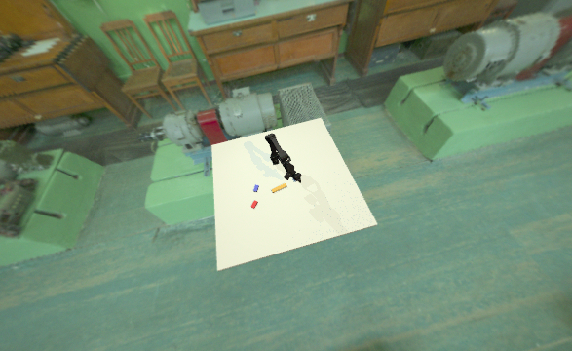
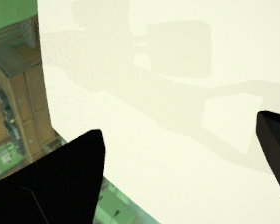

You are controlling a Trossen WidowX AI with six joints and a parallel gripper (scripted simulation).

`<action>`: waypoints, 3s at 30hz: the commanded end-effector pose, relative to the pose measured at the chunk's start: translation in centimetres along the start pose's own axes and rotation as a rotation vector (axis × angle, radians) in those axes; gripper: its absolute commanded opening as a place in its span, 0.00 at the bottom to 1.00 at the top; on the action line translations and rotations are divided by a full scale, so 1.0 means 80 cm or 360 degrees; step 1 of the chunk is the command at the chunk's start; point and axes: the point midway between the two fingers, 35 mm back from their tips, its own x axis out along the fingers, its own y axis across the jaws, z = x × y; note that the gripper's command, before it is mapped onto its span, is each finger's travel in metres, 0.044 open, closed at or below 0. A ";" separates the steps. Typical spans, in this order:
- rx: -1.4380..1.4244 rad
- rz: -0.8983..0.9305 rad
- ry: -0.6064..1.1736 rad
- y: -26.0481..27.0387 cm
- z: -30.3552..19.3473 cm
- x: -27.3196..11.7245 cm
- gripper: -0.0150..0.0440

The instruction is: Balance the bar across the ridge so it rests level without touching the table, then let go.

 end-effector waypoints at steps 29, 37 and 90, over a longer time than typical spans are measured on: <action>0.0310 -0.1086 -0.0332 -0.192 0.191 -0.034 0.79; 0.0310 -0.1086 -0.0332 -0.220 0.197 0.000 0.79; 0.0317 -0.1079 -0.0329 -0.247 0.201 0.033 0.43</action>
